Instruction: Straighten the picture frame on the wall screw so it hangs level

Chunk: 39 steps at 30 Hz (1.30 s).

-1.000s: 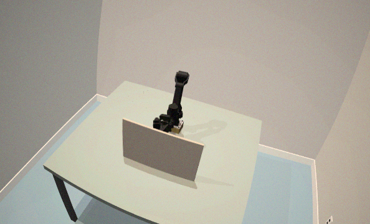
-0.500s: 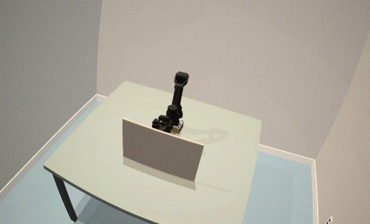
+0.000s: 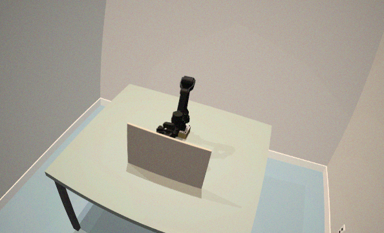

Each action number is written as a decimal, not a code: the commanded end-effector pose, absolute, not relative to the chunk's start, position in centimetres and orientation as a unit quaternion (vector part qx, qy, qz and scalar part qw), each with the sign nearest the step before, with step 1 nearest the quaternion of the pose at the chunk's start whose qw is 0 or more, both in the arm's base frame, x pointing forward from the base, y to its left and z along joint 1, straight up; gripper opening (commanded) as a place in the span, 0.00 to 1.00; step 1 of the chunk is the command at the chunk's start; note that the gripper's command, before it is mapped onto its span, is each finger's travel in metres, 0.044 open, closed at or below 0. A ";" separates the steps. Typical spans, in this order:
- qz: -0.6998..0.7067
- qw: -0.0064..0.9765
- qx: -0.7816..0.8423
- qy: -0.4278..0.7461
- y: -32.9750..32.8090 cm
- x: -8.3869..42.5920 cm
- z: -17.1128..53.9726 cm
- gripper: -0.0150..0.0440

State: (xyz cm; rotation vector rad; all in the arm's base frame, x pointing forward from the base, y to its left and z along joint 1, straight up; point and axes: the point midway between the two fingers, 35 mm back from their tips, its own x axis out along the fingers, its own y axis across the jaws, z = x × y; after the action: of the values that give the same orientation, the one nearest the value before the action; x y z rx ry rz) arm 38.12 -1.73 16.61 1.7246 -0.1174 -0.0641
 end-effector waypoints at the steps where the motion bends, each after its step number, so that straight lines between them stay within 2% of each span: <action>1: -0.028 0.647 0.760 -0.049 -1.7 38.3 16.5 0.69; 10: -0.028 0.647 0.760 -0.049 -1.7 38.3 16.5 0.69; 16: -0.028 0.647 0.760 -0.049 -1.7 38.3 16.5 0.43; 24: -0.028 0.647 0.760 -0.049 -1.7 38.3 16.5 0.34; 26: -0.028 0.647 0.760 -0.049 -1.7 38.3 16.5 0.25; 39: -0.028 0.647 0.760 -0.049 -1.8 38.3 16.6 0.25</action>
State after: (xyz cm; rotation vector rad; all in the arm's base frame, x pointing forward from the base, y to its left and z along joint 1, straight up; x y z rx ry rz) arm 38.29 -1.77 16.49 1.7247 -0.1125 -0.0665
